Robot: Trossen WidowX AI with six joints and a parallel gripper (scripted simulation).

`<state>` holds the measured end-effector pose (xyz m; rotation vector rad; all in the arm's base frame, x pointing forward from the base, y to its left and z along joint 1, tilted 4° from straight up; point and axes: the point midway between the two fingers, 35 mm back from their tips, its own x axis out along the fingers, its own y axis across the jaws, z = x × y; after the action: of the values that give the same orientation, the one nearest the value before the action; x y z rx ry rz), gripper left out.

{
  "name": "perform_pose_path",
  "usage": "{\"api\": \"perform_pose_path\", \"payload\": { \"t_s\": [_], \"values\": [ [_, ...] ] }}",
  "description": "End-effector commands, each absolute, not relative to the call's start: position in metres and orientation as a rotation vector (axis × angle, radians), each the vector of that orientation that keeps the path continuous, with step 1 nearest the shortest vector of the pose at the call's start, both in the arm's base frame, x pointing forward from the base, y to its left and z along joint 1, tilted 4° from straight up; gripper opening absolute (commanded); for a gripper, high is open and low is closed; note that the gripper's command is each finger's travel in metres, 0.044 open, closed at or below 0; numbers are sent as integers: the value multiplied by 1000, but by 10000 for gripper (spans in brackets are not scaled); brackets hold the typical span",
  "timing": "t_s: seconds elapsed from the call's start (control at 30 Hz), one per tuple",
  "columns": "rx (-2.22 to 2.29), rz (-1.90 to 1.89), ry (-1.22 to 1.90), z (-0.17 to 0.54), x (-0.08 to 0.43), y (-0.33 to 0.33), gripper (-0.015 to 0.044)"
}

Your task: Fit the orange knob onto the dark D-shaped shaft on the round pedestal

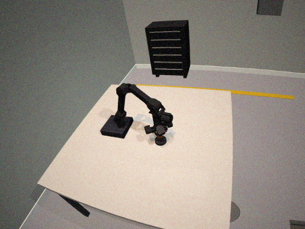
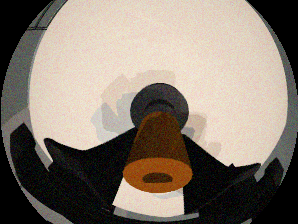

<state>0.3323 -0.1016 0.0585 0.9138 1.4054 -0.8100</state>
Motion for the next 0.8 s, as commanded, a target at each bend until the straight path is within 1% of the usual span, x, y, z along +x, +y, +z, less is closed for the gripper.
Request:
{"api": "perform_pose_path", "payload": {
  "t_s": [0.0, 0.13, 0.77],
  "values": [
    [964, -861, 1379, 61, 334, -102, 0],
    [1058, -955, 1338, 60, 334, -103, 0],
    [1058, -955, 1338, 56, 334, -102, 0]
  ]
}}
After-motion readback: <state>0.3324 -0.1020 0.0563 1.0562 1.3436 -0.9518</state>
